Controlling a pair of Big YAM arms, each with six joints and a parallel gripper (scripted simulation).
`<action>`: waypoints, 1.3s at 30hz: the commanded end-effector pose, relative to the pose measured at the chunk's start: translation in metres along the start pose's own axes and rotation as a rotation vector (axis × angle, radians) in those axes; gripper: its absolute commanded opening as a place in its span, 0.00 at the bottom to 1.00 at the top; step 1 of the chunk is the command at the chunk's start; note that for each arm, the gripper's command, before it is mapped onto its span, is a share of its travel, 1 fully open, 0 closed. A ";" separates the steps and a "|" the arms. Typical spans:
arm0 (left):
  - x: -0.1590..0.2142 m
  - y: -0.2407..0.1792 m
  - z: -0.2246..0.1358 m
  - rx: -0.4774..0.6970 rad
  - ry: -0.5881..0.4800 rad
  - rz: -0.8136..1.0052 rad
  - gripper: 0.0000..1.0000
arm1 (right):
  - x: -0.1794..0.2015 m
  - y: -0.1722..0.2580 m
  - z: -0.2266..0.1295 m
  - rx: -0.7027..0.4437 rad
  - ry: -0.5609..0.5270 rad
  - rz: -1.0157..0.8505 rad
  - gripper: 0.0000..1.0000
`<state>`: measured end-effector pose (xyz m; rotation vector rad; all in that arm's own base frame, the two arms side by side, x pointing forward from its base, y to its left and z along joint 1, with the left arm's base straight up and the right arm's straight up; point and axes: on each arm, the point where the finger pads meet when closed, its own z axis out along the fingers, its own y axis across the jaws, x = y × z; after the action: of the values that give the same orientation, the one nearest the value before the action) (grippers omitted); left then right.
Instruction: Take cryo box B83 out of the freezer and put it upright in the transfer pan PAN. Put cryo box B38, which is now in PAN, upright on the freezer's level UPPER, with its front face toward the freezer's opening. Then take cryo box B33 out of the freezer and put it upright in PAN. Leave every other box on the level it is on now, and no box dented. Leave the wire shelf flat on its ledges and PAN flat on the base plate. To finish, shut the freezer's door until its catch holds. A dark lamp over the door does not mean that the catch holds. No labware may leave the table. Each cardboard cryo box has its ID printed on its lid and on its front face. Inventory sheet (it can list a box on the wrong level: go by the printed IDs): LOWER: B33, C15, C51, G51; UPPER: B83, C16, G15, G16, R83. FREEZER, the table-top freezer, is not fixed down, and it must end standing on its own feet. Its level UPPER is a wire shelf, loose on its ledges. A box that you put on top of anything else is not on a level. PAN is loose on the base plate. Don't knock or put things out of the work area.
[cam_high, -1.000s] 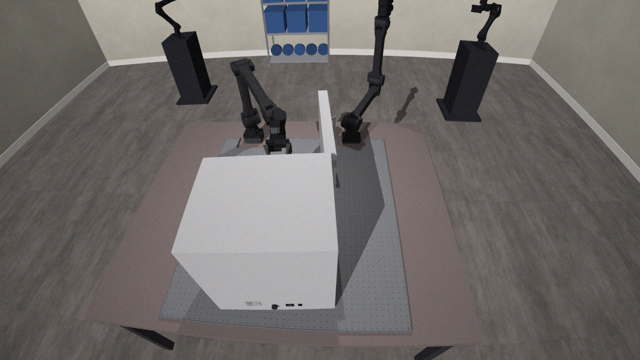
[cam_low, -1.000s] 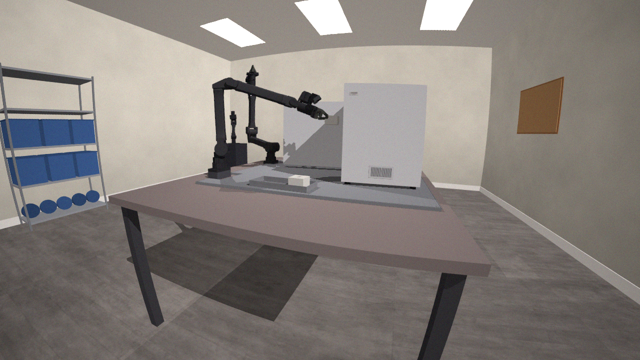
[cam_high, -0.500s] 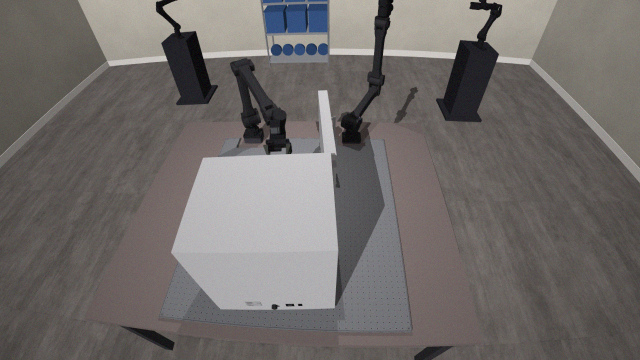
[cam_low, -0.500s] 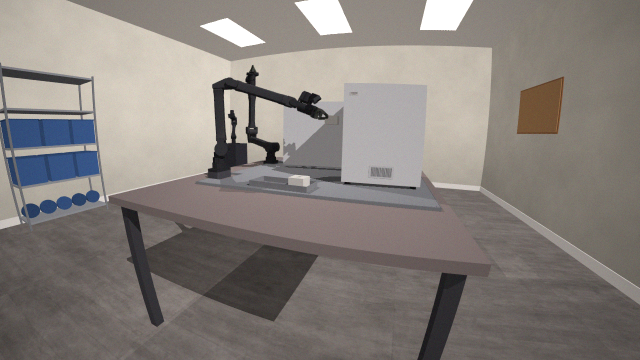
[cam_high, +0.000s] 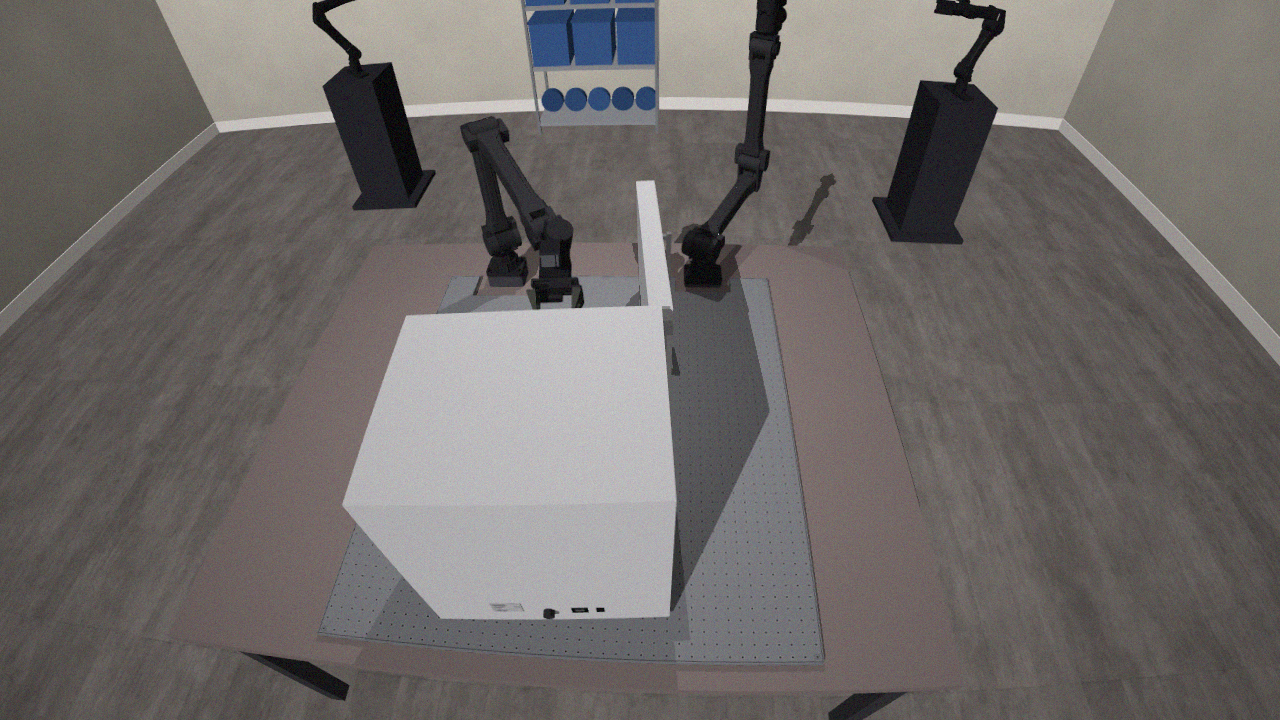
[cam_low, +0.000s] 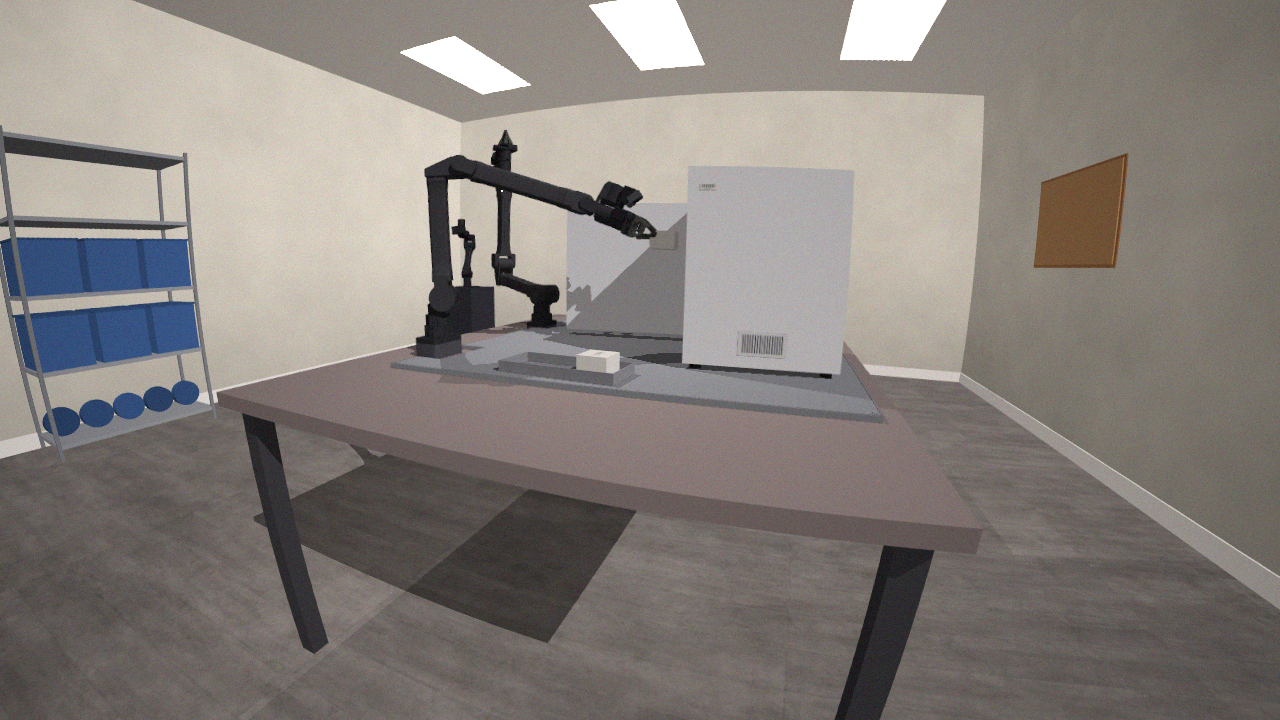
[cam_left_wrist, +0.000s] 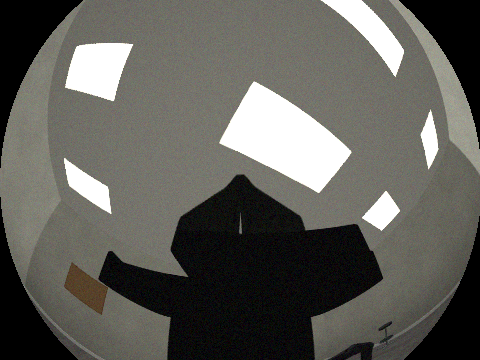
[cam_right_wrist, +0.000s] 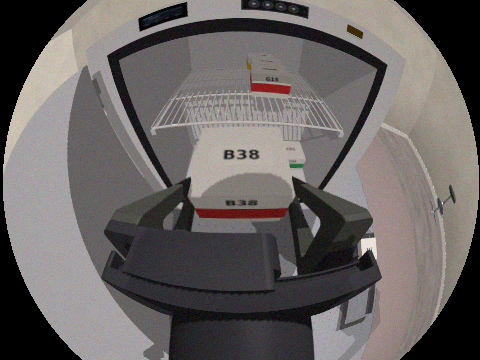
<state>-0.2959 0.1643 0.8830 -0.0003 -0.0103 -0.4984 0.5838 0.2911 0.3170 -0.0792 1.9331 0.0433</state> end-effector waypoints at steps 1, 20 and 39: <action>0.013 0.001 0.001 -0.002 0.037 -0.013 0.00 | -0.045 0.007 0.000 -0.001 -0.054 0.041 0.77; 0.013 0.001 0.001 -0.002 0.037 -0.013 0.00 | -0.049 0.010 -0.004 -0.004 -0.059 0.041 0.77; 0.013 0.001 0.001 -0.002 0.037 -0.013 0.00 | -0.047 0.007 0.004 0.001 -0.059 0.040 0.77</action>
<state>-0.2959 0.1643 0.8830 -0.0003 -0.0103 -0.4984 0.5869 0.2922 0.3264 -0.0713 1.9263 0.0437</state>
